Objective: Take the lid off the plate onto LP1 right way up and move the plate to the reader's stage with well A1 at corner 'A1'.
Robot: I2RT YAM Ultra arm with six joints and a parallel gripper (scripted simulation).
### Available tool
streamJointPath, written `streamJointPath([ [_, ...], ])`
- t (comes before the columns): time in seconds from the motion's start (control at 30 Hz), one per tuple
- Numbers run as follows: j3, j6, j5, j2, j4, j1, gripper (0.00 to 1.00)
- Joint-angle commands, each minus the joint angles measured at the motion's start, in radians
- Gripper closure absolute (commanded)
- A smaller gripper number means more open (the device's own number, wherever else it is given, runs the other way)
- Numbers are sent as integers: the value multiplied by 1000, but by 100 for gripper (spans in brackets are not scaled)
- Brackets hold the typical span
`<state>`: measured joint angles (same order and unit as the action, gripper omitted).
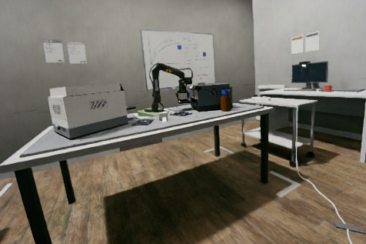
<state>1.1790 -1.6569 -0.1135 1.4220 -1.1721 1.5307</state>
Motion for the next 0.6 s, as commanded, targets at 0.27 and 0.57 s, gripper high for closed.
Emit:
streamJointPath([
  [0.27,4,3,-3,-10,0,-1,8],
  [0.57,4,3,-3,-10,0,-1,13],
])
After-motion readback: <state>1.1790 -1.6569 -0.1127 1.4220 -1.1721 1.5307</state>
